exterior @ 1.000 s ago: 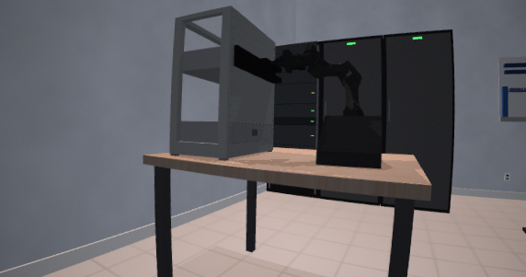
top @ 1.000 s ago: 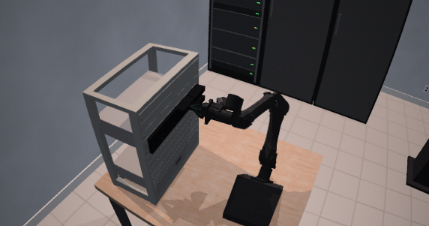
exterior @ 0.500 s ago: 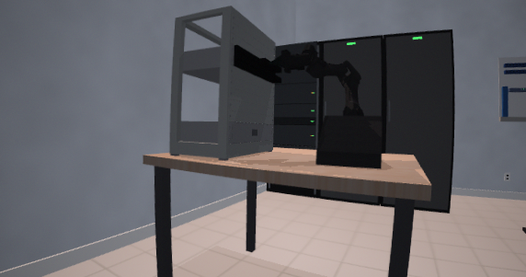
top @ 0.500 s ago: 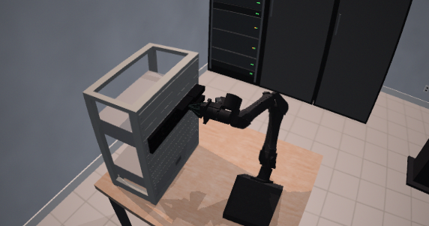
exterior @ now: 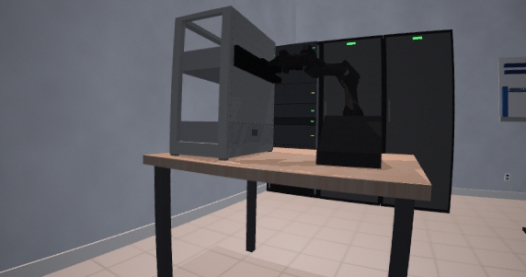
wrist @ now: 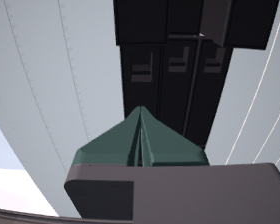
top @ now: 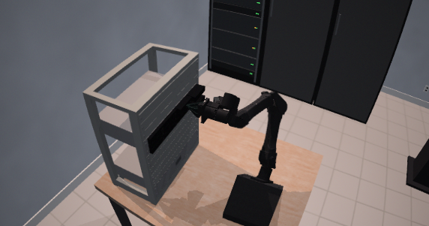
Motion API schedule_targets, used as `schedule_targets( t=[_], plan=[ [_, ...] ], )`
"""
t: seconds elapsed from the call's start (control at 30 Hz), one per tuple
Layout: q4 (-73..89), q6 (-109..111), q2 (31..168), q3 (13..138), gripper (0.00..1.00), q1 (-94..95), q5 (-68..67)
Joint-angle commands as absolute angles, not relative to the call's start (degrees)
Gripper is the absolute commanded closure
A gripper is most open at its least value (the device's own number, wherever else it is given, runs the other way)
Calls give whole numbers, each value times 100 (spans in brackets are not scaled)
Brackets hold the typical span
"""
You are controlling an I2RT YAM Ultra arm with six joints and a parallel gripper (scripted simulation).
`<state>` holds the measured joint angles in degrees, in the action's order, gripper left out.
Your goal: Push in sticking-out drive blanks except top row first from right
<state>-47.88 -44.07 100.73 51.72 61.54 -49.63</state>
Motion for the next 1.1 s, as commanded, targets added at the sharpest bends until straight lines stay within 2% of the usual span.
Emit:
schedule_targets(
  t=[0.0,1.07],
  plan=[
    [-4701,-4339,10212,5347,100,6065,-4721],
    [-4743,-4338,10390,5483,100,5975,-4631]
  ],
)
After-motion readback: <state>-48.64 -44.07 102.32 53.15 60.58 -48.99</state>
